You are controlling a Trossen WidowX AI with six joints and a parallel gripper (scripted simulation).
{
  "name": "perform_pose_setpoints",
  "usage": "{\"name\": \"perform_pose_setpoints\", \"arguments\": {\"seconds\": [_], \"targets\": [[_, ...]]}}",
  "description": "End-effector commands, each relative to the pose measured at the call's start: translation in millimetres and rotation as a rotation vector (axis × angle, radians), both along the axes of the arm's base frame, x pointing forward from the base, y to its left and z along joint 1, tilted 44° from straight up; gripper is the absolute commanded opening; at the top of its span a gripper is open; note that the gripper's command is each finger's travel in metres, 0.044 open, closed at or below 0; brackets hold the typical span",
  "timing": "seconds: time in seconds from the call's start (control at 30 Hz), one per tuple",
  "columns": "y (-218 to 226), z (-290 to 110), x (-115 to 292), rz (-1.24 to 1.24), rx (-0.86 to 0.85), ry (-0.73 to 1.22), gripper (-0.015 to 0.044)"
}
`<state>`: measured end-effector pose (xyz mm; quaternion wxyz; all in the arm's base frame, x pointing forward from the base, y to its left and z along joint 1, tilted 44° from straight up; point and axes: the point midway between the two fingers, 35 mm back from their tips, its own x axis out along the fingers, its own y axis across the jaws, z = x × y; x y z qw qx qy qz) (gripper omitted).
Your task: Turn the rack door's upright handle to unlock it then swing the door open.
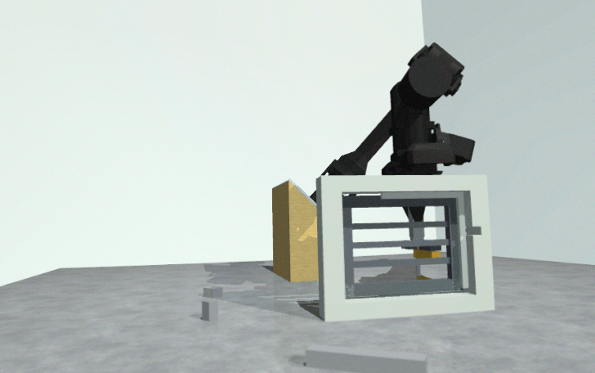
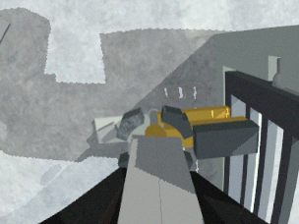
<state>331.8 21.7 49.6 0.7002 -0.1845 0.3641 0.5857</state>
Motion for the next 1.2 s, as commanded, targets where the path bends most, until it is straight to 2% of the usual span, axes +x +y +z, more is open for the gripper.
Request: {"name": "perform_pose_setpoints", "arguments": {"seconds": [0.0,0.2,1.17], "targets": [[0.7,0.0,0.2,0.205,-0.012,-0.195,0.0019],[0.7,0.0,0.2,0.365,-0.023,-0.346,0.0019],[0.7,0.0,0.2,0.365,-0.023,-0.346,0.0019]]}}
